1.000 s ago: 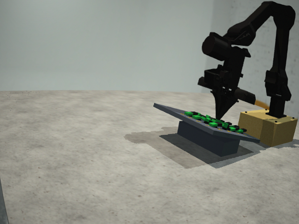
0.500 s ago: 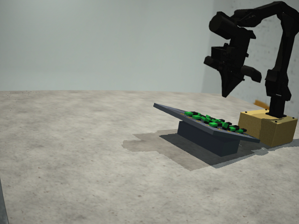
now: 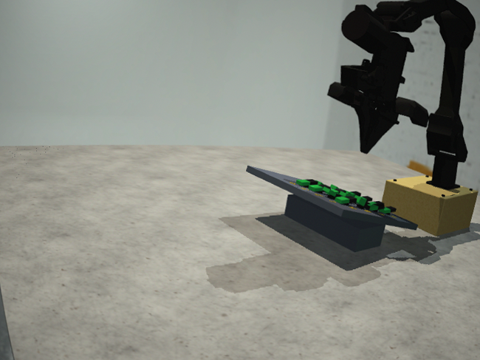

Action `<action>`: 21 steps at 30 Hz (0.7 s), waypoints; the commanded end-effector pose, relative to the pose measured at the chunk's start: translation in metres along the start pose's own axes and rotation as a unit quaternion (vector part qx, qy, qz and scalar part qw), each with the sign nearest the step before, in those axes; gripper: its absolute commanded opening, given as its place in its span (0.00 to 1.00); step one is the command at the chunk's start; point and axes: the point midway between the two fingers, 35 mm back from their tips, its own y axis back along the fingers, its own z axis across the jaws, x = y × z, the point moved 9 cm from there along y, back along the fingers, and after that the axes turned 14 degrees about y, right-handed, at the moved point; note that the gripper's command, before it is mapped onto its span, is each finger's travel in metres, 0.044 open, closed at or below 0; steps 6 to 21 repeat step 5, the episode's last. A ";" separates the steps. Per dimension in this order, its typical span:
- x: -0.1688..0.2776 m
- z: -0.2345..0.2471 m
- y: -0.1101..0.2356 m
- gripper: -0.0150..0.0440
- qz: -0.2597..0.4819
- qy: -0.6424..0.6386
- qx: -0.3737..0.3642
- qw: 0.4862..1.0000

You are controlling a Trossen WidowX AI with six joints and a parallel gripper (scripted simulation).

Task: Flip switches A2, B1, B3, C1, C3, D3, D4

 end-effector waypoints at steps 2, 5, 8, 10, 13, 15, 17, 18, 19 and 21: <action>-0.001 0.000 0.000 0.25 0.002 -0.002 0.001 1.000; -0.001 0.000 0.000 0.25 0.002 -0.002 0.001 1.000; -0.001 0.000 0.000 0.25 0.002 -0.002 0.001 1.000; -0.001 0.000 0.000 0.25 0.002 -0.002 0.001 1.000; -0.001 0.000 0.000 0.25 0.002 -0.002 0.001 1.000; -0.001 0.000 0.000 0.25 0.002 -0.002 0.001 1.000; -0.001 0.000 0.000 0.25 0.002 -0.002 0.001 1.000; -0.001 0.000 0.000 0.25 0.002 -0.002 0.001 1.000; -0.001 0.000 0.000 0.25 0.002 -0.002 0.001 1.000; -0.001 0.000 0.000 0.25 0.002 -0.002 0.001 1.000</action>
